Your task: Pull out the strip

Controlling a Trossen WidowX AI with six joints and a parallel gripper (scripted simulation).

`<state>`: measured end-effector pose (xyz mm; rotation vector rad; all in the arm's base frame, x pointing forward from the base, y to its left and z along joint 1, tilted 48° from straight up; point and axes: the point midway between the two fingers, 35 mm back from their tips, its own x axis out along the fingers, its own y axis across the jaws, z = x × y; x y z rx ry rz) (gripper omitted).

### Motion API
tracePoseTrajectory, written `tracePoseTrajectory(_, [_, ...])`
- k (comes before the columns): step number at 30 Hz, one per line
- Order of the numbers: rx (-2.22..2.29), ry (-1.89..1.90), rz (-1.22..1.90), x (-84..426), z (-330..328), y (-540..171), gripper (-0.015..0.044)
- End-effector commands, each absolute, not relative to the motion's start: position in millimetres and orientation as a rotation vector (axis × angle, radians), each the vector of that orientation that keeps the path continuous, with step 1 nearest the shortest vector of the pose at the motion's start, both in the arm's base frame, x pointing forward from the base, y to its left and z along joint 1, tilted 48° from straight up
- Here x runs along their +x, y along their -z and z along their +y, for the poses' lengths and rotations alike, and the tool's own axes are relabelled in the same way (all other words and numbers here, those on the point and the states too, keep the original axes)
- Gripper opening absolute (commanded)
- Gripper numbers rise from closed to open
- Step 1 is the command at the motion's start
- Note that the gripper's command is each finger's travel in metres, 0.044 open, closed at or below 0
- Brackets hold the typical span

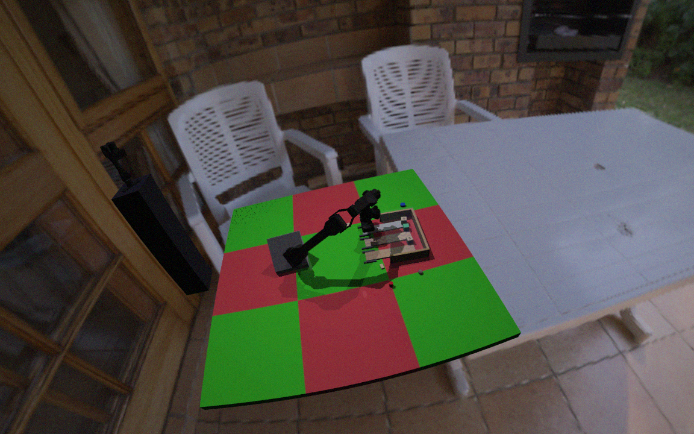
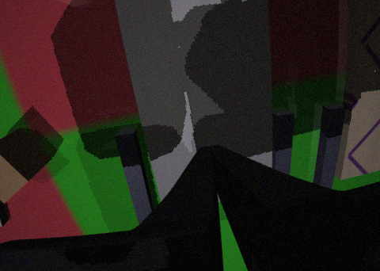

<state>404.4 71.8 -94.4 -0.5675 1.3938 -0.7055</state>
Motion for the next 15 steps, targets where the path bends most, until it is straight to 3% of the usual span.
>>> tracePoseTrajectory(1, [-0.573,0.708,1.391,405.5,69.1,94.5,0.0000])
tracePoseTrajectory(15, [-0.573,0.708,1.390,406.3,68.1,95.5,0.0000])
